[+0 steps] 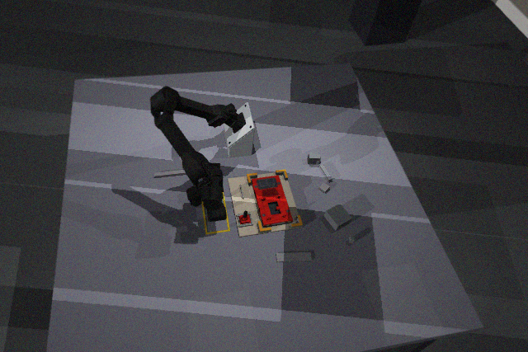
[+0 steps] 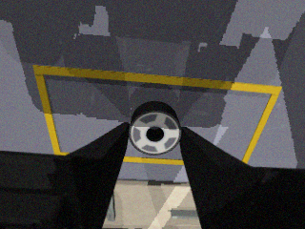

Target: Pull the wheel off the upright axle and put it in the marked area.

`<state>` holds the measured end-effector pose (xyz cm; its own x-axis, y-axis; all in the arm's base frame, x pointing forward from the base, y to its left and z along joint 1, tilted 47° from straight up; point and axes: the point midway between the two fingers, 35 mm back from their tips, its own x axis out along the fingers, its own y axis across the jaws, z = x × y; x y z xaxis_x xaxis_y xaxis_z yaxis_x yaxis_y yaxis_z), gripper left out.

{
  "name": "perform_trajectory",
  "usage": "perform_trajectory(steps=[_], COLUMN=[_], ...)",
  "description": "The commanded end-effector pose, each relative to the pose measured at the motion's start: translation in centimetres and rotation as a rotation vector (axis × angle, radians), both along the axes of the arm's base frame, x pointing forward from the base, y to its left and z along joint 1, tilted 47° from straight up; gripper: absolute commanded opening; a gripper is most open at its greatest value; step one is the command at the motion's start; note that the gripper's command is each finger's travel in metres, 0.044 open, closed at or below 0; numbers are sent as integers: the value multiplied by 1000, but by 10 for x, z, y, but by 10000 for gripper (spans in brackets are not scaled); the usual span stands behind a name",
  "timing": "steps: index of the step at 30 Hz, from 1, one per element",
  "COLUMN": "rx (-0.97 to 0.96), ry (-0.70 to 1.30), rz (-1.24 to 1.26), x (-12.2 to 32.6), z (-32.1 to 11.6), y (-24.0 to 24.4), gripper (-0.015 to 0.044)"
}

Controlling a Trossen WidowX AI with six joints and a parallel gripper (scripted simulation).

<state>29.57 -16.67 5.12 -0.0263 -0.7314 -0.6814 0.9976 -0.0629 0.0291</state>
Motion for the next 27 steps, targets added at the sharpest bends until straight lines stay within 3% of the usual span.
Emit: perform_trajectory(steps=[1,10,21,27], rx=[0,0,5,21], ry=[-1,-1,8,12], rz=[-2,-1,2,9], x=[0,0,2,-34], z=[0,1,41,36], y=[0,1,44,82], gripper=[53,289,300,440])
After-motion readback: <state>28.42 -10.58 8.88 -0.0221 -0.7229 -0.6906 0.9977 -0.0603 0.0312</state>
